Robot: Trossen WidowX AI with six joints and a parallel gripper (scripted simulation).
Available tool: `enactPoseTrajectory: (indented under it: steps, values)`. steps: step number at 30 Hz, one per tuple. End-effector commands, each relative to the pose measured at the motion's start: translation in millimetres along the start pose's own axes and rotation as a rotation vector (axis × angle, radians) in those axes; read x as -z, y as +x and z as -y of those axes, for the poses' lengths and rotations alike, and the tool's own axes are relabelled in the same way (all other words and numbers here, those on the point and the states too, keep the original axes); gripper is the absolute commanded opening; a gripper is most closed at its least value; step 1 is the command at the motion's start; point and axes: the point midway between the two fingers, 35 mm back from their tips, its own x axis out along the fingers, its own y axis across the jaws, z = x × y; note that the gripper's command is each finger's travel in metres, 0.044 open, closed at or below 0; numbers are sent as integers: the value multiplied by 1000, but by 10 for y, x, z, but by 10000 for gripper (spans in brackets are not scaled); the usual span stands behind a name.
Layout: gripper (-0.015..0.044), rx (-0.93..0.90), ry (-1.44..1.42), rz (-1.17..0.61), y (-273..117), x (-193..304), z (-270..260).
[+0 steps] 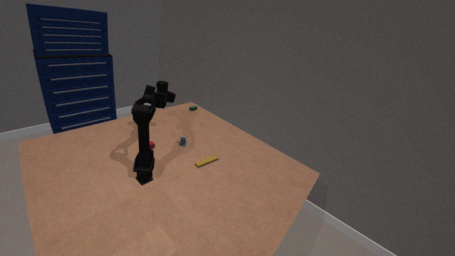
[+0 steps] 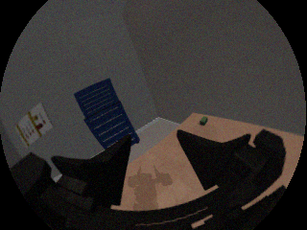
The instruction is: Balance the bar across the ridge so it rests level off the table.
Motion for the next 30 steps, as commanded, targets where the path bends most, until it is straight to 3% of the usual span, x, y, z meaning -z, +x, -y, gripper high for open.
enactPoseTrajectory:
  steps: [1, 16, 30]
  values:
    - [315, 106, 0, -56, -34, 47, 390]
    - [315, 406, 60, -247, -435, 266, 1517]
    - [315, 691, 185, -474, -1129, 532, 2449]
